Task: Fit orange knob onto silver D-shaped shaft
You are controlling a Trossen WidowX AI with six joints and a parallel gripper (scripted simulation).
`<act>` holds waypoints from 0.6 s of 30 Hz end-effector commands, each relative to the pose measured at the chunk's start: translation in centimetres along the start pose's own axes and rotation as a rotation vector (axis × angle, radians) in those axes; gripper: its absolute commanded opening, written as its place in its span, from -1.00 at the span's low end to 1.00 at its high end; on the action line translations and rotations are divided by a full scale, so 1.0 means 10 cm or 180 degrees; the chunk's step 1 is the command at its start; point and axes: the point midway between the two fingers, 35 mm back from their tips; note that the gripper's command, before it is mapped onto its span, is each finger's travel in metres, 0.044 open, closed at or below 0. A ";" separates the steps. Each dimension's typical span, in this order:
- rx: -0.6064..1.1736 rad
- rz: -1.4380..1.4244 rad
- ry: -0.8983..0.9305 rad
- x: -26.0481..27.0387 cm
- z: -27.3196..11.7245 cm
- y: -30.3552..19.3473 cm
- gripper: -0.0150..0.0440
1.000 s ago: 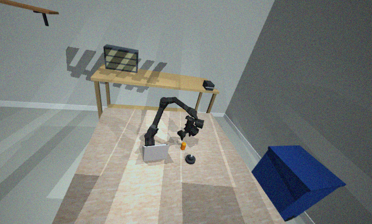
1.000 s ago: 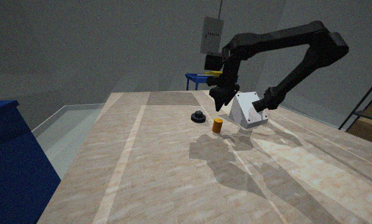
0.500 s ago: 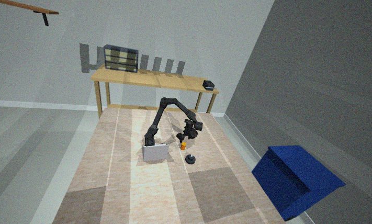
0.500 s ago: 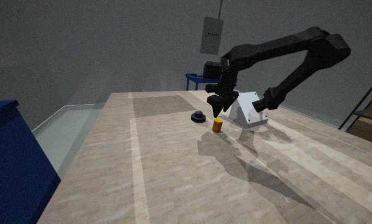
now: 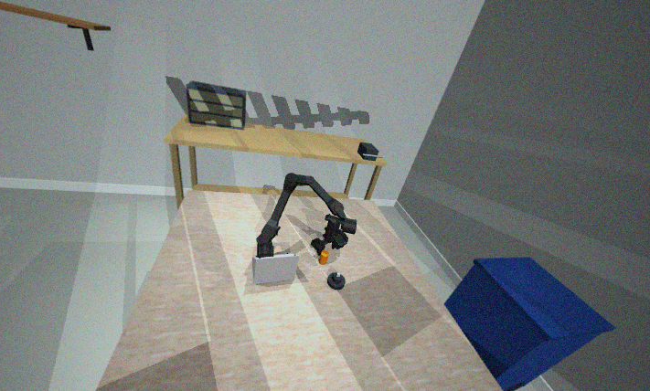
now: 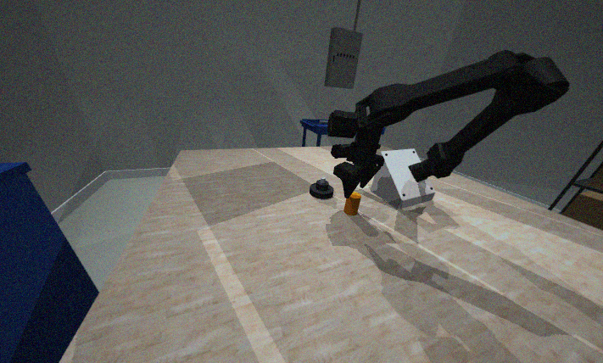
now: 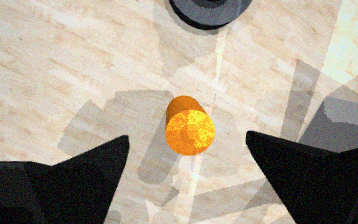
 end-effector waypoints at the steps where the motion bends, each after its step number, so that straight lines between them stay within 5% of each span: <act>1: 0.0028 0.0024 -0.0005 -0.01 0.09 -0.01 1.00; 18: 0.0024 0.0020 -0.0002 -0.01 0.37 0.00 1.00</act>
Point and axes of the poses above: the point midway between the two fingers, 35 mm back from their tips, its own z axis out along the fingers, its own x axis across the jaws, y = z × x, and after that the axes turned 14 degrees about -z, right-handed
